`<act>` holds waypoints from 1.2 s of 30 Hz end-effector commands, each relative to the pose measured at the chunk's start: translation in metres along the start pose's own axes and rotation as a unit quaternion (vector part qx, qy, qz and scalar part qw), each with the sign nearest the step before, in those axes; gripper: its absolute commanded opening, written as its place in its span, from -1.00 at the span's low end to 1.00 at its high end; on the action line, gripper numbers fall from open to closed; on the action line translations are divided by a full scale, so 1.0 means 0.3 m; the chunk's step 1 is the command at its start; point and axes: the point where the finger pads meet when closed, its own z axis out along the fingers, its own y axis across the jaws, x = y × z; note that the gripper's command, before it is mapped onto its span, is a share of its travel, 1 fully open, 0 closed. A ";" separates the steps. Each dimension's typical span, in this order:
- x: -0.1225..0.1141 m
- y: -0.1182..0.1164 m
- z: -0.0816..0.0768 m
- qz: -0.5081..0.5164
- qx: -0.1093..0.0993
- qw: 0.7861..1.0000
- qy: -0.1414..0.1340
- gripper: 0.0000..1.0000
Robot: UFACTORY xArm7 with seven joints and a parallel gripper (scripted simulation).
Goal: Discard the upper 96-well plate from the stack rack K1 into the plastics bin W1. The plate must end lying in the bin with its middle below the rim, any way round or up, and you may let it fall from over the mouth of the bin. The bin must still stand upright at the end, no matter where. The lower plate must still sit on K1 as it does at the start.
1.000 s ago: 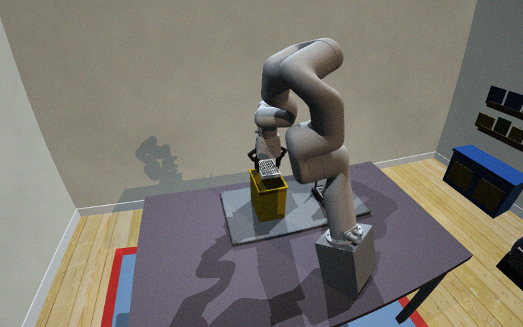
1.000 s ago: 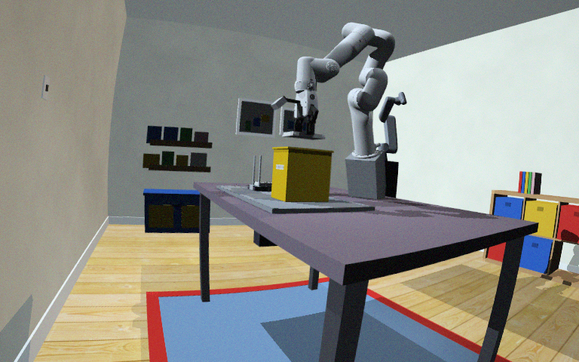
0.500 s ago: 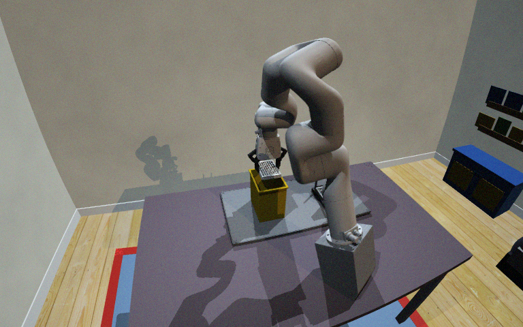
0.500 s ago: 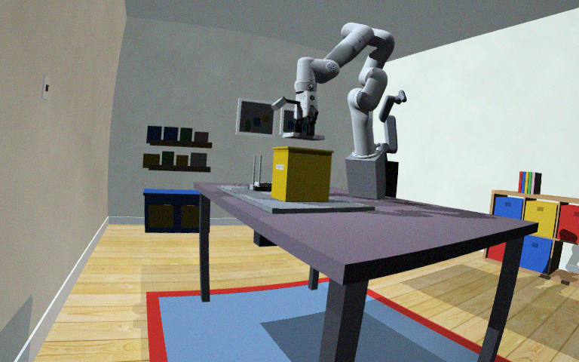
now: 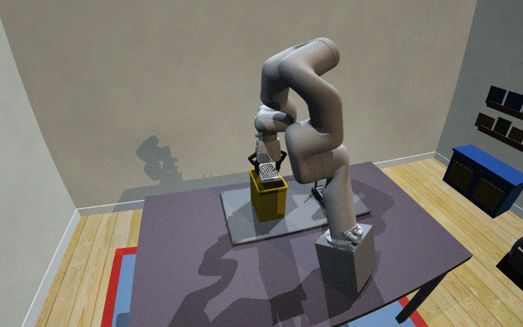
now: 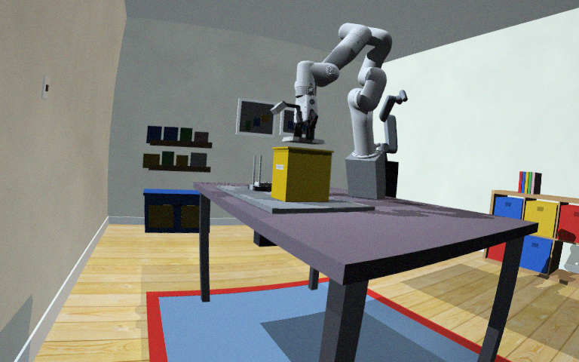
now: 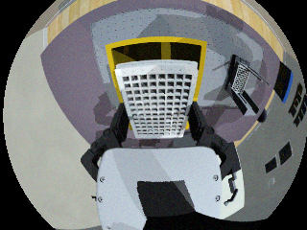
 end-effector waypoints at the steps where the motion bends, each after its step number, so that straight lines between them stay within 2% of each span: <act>1: 0.005 -0.001 -0.001 0.000 0.000 1.000 0.002 -1.00; 36: 0.004 -0.001 0.010 0.000 0.000 1.000 0.002 -1.00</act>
